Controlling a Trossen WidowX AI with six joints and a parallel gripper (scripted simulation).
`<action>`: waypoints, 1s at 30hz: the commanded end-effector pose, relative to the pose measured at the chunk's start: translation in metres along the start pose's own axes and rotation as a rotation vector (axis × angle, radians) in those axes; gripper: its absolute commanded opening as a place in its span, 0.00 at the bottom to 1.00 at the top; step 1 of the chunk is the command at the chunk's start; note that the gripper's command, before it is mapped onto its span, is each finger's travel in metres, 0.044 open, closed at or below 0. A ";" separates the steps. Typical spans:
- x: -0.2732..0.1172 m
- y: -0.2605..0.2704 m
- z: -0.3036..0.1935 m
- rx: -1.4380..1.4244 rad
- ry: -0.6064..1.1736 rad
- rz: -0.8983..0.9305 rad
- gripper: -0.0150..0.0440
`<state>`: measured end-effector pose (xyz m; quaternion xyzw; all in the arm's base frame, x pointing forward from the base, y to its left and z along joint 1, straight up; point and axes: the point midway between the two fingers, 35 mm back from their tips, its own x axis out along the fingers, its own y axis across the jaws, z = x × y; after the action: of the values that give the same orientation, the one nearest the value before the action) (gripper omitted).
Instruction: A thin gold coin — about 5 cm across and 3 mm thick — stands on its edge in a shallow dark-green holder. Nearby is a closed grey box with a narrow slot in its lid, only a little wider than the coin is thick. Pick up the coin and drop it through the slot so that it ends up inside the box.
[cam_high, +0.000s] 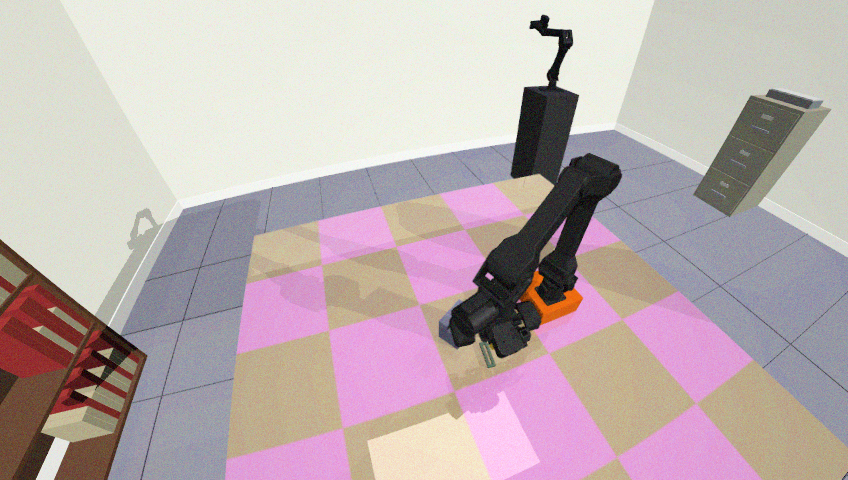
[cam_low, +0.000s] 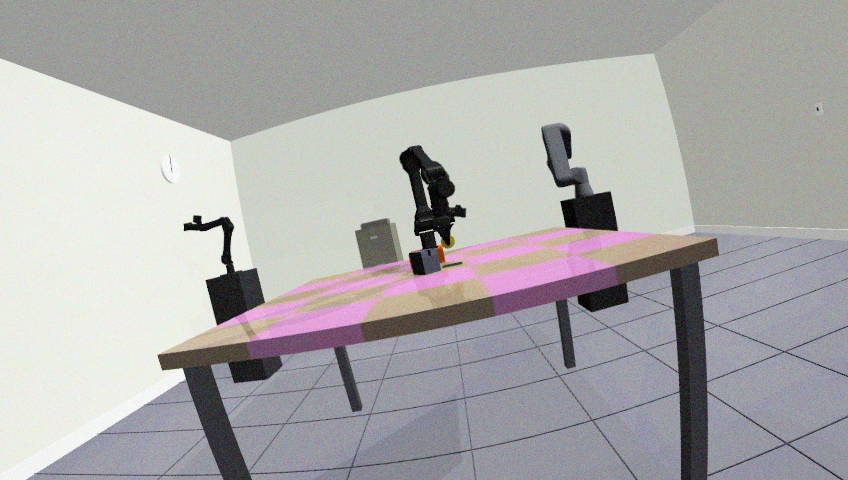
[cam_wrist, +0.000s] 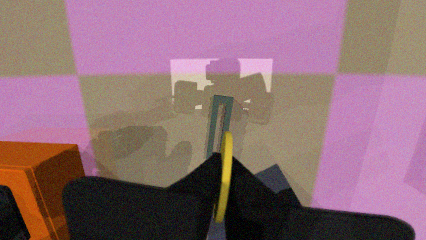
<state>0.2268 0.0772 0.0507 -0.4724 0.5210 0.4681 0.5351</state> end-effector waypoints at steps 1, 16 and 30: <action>-0.010 0.000 -0.001 -0.005 0.003 -0.003 0.25; -0.035 0.004 -0.002 0.078 0.003 -0.003 0.25; -0.035 0.006 0.000 0.549 0.002 -0.004 0.25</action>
<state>0.2210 0.0775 0.0853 -0.3412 0.6112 0.3401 0.6280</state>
